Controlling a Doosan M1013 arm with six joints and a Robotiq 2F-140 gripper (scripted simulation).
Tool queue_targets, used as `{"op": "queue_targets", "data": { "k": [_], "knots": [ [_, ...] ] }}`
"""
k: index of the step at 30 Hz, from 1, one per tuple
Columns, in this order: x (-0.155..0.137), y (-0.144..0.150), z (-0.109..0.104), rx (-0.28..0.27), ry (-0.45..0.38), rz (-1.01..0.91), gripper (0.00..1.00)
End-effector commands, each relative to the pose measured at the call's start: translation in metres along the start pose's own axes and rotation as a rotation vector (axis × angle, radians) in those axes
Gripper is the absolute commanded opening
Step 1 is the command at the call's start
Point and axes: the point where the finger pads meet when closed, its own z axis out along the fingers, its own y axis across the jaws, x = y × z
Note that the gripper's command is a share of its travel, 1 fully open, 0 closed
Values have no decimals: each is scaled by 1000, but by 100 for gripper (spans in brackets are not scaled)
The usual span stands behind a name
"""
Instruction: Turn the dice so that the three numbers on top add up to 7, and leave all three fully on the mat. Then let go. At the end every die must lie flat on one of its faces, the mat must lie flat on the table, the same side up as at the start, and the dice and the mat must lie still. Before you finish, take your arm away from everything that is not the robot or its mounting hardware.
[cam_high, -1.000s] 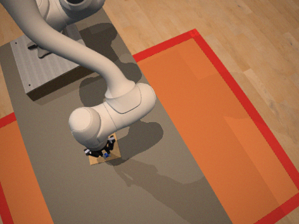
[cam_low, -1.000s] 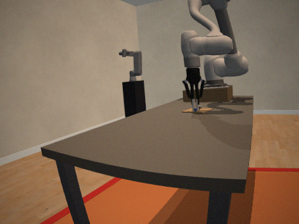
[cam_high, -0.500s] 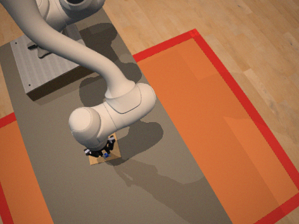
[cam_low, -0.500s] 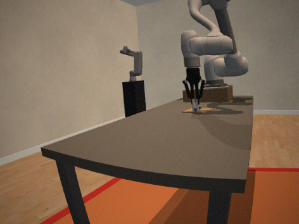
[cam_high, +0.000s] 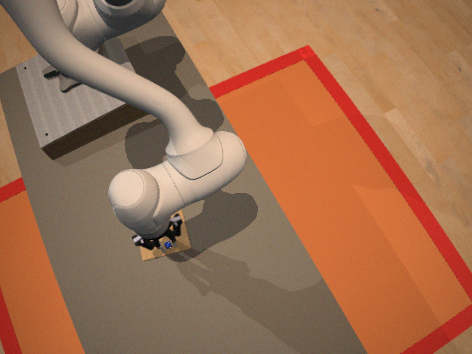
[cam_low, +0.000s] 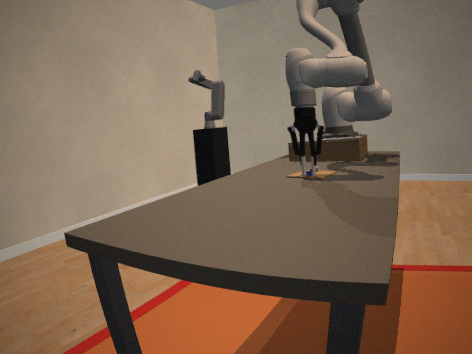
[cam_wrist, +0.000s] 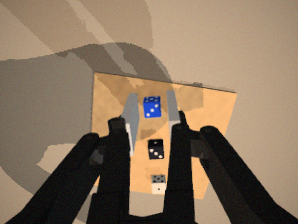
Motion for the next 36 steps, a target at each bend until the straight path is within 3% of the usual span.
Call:
{"op": "queue_targets", "data": {
  "k": [1,14,23,36],
  "knots": [
    [0,0,0,0,0,0,19],
    [0,0,-7,0,0,0,19],
    [0,0,-49,0,0,0,19],
    [0,0,-89,0,0,0,19]
  ]
}}
